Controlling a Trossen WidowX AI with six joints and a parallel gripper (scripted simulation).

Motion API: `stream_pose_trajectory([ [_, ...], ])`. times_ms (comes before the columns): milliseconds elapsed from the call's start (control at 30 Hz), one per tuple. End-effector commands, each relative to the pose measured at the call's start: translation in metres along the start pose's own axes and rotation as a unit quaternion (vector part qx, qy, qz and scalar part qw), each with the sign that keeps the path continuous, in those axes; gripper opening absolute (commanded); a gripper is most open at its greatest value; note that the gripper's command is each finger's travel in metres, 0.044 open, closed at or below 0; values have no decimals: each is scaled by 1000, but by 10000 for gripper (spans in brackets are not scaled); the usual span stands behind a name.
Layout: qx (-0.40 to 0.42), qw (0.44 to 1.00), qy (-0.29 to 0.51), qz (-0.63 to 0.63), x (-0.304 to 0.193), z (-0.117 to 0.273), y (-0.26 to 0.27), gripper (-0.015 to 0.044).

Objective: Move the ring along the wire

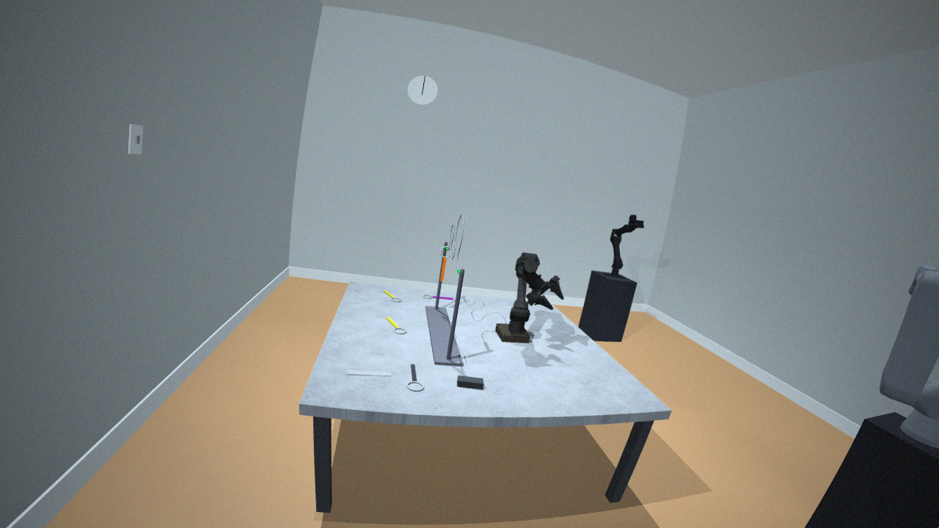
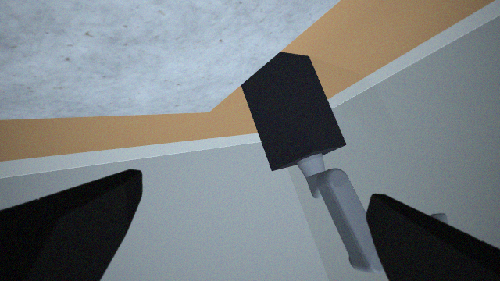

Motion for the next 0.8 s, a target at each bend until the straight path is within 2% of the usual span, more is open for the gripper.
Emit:
stream_pose_trajectory([
  [0,2,1000,2,2,-1,0,1,374],
  [267,84,989,71,102,-35,6,61,164],
  [533,194,951,113,211,-54,33,129,160],
  [767,300,898,116,301,-54,72,185,160],
])
Point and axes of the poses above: the point midway between the two fingers, 35 mm back from their tips, its own z axis back along the fingers, its own y axis across the jaws, x = y × z, the point moved 1 cm from there along z, back along the fingers, and after that the axes turned 11 degrees about -z, right-handed, at the moved point
